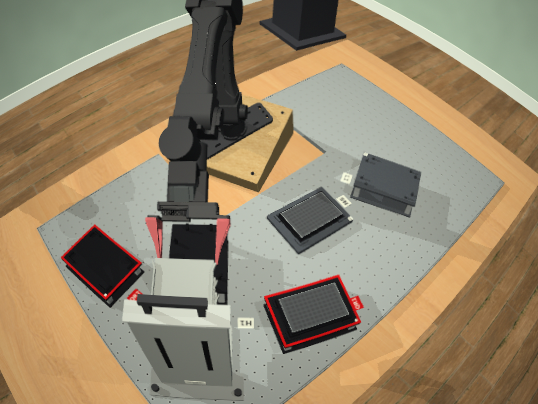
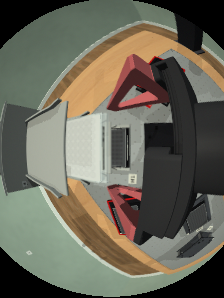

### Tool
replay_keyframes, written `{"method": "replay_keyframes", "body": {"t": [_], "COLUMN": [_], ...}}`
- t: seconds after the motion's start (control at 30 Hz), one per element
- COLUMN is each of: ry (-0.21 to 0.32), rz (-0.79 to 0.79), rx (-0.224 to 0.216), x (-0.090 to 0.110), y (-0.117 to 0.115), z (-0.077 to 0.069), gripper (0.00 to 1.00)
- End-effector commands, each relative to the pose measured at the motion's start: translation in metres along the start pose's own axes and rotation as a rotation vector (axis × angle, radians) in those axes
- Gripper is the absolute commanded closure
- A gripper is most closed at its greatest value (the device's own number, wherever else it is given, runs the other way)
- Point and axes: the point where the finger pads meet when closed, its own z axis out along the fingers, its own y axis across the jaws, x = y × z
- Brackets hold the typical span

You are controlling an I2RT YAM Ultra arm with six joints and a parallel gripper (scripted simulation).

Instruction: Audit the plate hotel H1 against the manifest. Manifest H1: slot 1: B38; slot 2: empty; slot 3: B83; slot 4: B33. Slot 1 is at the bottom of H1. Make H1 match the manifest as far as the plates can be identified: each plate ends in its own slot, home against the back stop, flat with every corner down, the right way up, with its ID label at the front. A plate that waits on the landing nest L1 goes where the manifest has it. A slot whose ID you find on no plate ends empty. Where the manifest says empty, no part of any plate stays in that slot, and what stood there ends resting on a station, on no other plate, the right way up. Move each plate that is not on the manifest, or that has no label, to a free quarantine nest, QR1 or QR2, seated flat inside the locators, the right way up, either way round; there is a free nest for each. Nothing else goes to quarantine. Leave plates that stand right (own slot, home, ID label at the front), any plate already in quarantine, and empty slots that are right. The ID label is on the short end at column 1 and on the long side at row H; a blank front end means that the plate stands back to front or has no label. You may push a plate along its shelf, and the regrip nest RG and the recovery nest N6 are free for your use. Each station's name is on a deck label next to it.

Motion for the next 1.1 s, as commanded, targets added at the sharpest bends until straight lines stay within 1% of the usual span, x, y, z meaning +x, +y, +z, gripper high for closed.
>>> {"method": "replay_keyframes", "body": {"t": [0.0, 0.4, 0.57, 0.6, 1.07], "ry": [-0.024, -0.024, -0.024, -0.024, -0.024], "rz": [-0.001, -0.001, -0.001, -0.001, -0.001], "rx": [0.0, 0.0, 0.0, 0.0, 0.0], "x": [-0.011, -0.018, -0.018, -0.018, -0.018], "y": [0.0, 0.0, 0.0, 0.0, 0.0], "z": [0.0, 0.012, 0.012, 0.012, 0.012], "gripper": [0.0, 0.0, 0.0, 0.14, 0.14]}}
